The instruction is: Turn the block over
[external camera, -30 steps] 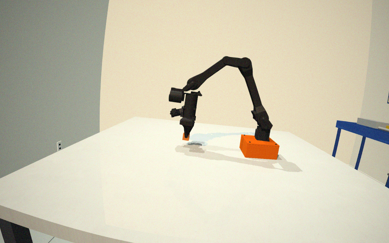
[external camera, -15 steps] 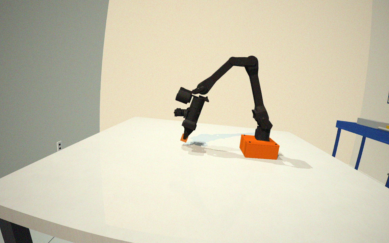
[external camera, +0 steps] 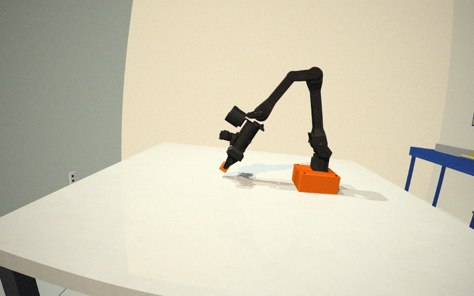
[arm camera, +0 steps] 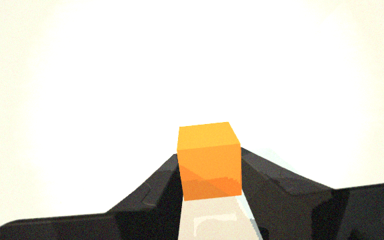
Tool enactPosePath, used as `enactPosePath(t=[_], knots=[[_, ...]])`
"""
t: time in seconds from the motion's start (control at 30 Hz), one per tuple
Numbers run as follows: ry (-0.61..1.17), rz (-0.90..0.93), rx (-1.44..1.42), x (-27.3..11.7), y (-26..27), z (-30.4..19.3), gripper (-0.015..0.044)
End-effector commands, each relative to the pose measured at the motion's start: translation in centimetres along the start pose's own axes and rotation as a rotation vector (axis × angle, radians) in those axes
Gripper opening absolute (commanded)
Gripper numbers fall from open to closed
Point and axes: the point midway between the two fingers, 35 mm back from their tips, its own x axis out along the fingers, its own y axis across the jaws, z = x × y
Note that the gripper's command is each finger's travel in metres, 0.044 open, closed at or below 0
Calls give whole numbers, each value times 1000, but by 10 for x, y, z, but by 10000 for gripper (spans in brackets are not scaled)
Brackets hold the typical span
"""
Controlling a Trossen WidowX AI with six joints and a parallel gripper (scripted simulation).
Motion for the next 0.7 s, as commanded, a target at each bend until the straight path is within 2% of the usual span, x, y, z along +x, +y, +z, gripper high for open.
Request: enactPosePath(t=[0.0,0.67], knots=[[-29,6,3,-1,1,-3,0],[-289,5,5,33,0,-7,0]])
